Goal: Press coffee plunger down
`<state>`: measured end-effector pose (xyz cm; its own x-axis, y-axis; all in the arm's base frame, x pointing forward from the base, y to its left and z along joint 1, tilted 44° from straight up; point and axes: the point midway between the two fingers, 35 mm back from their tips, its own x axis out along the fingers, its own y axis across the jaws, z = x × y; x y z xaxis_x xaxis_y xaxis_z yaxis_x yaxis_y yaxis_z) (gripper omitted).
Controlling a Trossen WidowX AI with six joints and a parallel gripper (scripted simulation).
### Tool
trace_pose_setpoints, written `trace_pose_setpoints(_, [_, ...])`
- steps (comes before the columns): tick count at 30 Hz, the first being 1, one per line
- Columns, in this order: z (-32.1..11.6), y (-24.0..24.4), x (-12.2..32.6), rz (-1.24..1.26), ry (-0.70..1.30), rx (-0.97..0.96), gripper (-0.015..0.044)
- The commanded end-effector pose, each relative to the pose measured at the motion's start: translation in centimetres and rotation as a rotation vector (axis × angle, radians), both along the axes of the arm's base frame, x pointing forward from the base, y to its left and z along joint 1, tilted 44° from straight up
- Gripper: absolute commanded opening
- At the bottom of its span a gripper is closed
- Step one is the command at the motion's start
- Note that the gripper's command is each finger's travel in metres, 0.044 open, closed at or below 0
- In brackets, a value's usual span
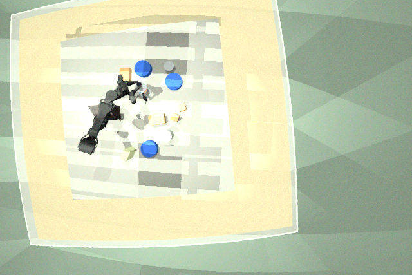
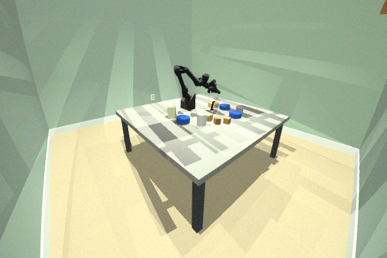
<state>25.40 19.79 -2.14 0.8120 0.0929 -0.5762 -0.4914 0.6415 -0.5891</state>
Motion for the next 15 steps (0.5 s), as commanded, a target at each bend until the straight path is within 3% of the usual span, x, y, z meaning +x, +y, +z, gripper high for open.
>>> trace_pose_setpoints(1, [-2.27,-2.61,-0.33,-0.028,0.050,-0.089,0.0128])
trace_pose_setpoints(15, [-2.56,-2.08,0.61,-0.029,0.049,-0.088,0.0128])
